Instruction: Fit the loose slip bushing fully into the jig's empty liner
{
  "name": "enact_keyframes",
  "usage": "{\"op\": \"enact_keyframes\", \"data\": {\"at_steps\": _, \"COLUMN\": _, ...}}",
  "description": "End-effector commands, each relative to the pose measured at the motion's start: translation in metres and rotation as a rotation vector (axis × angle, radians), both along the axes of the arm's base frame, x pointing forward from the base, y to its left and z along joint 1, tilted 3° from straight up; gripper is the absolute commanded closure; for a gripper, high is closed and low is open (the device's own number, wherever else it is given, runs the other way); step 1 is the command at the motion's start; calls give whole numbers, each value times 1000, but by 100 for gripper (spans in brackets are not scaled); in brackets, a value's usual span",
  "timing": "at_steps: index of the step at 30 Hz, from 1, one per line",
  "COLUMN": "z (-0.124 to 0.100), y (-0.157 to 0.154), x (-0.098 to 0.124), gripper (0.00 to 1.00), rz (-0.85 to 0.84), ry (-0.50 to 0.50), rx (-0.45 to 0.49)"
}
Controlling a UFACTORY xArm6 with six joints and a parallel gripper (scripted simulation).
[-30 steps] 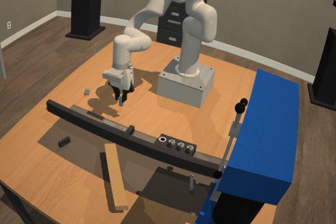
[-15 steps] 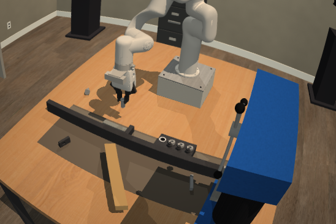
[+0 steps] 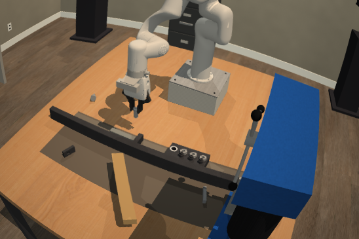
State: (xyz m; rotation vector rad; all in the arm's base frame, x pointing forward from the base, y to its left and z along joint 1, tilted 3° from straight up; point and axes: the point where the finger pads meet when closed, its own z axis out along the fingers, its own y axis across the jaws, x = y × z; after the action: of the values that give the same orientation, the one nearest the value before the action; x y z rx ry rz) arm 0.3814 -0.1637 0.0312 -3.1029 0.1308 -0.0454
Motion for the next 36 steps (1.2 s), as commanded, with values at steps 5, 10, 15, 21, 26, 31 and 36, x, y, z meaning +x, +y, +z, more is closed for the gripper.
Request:
{"op": "enact_keyframes", "data": {"at_steps": 5, "z": 3, "y": 19, "x": 9, "gripper": 74, "rz": 1, "ry": -4, "rx": -2}}
{"op": "enact_keyframes", "data": {"at_steps": 10, "z": 3, "y": 23, "x": 10, "gripper": 74, "rz": 1, "ry": -4, "rx": -2}}
{"op": "enact_keyframes", "data": {"at_steps": 15, "z": 4, "y": 33, "x": 14, "gripper": 74, "rz": 1, "ry": -4, "rx": -2}}
{"op": "enact_keyframes", "data": {"at_steps": 21, "z": 5, "y": 47, "x": 19, "gripper": 74, "rz": 1, "ry": -4, "rx": -2}}
{"op": "enact_keyframes", "data": {"at_steps": 26, "z": 5, "y": 51, "x": 21, "gripper": 74, "rz": 1, "ry": -4, "rx": -2}}
{"op": "enact_keyframes", "data": {"at_steps": 31, "z": 6, "y": 61, "x": 25, "gripper": 74, "rz": 1, "ry": -4, "rx": -2}}
{"op": "enact_keyframes", "data": {"at_steps": 36, "z": 7, "y": 75, "x": 30, "gripper": 74, "rz": 1, "ry": -4, "rx": -2}}
